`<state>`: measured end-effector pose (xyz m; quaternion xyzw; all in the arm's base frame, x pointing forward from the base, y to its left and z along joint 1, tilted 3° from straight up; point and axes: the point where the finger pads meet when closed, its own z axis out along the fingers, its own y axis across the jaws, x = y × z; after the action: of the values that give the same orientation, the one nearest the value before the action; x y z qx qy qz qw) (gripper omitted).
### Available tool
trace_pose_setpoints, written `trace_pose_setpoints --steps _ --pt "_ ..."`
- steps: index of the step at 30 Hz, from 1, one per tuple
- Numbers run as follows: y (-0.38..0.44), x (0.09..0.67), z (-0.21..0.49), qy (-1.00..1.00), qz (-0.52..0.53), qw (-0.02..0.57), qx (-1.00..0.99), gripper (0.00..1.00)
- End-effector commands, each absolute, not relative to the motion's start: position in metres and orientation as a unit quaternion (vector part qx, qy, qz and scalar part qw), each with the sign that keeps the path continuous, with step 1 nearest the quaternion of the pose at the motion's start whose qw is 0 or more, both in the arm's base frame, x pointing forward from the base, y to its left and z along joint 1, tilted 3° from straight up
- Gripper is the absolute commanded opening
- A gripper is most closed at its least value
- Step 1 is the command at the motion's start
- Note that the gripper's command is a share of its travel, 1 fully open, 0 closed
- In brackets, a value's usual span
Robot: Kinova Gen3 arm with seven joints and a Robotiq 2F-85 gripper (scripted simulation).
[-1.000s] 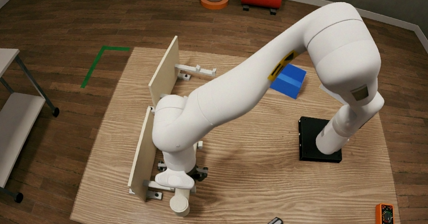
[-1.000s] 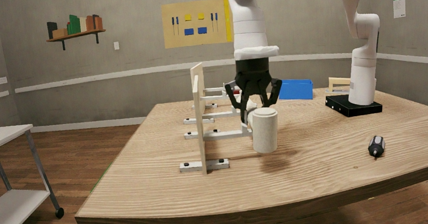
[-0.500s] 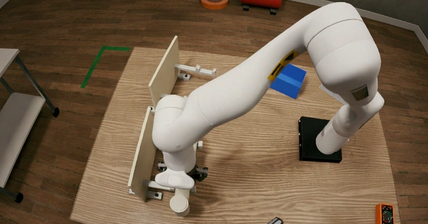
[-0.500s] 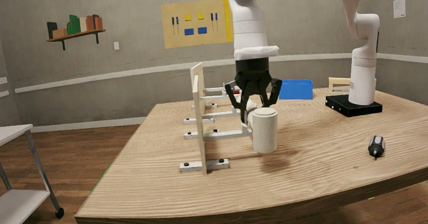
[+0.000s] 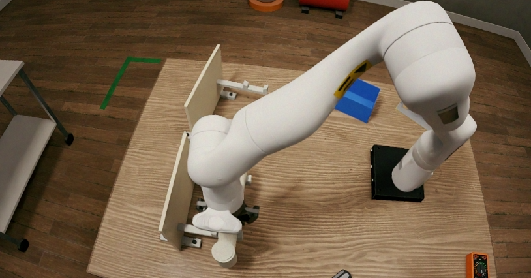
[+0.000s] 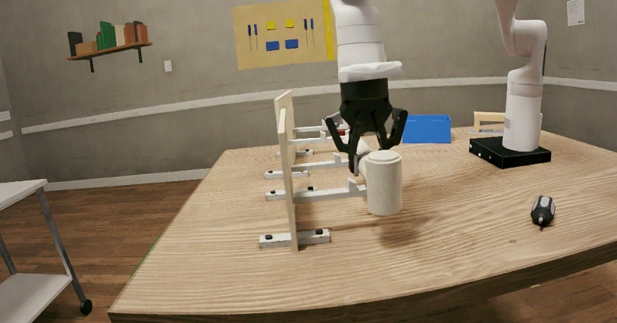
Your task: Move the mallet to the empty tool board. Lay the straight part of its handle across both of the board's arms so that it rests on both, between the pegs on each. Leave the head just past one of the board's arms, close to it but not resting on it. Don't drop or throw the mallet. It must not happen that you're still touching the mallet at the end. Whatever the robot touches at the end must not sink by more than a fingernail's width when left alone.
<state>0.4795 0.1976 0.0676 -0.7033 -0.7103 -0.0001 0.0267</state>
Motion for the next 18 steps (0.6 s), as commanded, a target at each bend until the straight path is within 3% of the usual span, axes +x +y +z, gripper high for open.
trace_pose_setpoints --steps 1,18 --pt "0.200 0.485 0.093 -0.711 -0.008 0.024 -0.703 0.10" --pt "0.197 0.486 0.159 -0.711 -0.009 0.024 -0.703 0.10"
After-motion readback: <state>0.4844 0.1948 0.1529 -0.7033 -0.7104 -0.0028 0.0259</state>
